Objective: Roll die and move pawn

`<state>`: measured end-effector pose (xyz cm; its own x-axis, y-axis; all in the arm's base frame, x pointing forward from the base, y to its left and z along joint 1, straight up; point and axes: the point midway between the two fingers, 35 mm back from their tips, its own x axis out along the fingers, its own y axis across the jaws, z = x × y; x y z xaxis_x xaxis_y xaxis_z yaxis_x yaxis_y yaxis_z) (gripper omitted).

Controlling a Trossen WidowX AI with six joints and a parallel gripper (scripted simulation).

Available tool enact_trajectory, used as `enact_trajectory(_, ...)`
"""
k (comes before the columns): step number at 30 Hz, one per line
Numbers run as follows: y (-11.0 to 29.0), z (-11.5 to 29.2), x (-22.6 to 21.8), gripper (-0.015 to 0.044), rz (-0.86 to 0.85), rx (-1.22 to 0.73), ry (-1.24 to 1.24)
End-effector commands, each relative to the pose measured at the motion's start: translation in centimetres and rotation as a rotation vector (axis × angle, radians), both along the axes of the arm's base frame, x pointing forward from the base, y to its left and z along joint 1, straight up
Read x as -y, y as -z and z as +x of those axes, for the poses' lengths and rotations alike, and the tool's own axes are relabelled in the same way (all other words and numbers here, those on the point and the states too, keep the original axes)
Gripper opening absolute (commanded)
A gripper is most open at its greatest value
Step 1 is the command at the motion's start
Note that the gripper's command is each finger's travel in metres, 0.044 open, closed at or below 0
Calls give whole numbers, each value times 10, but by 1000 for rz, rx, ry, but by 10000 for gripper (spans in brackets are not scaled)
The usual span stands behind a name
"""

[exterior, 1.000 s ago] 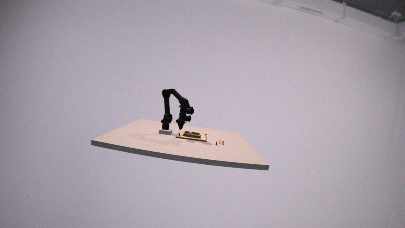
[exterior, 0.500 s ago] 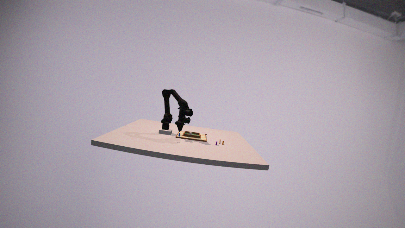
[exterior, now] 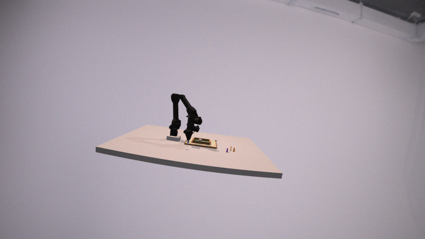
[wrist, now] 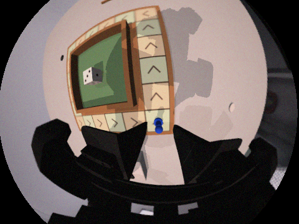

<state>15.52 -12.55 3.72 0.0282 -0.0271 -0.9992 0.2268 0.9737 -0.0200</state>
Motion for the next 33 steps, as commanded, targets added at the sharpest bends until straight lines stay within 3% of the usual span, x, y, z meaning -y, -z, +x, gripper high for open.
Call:
enact_trajectory(1,10,-2,-2,200,9,-7,-4)
enact_trajectory(6,15,-2,-2,200,9,-7,-4)
enact_trajectory(12,15,-2,-2,43,9,-7,-4)
enact_trajectory(18,15,-2,-2,3,9,-7,-4)
enact_trajectory(24,12,-1,-2,0,10,-6,-4)
enact_trajectory(33,-32,4,3,0,15,-1,-3)
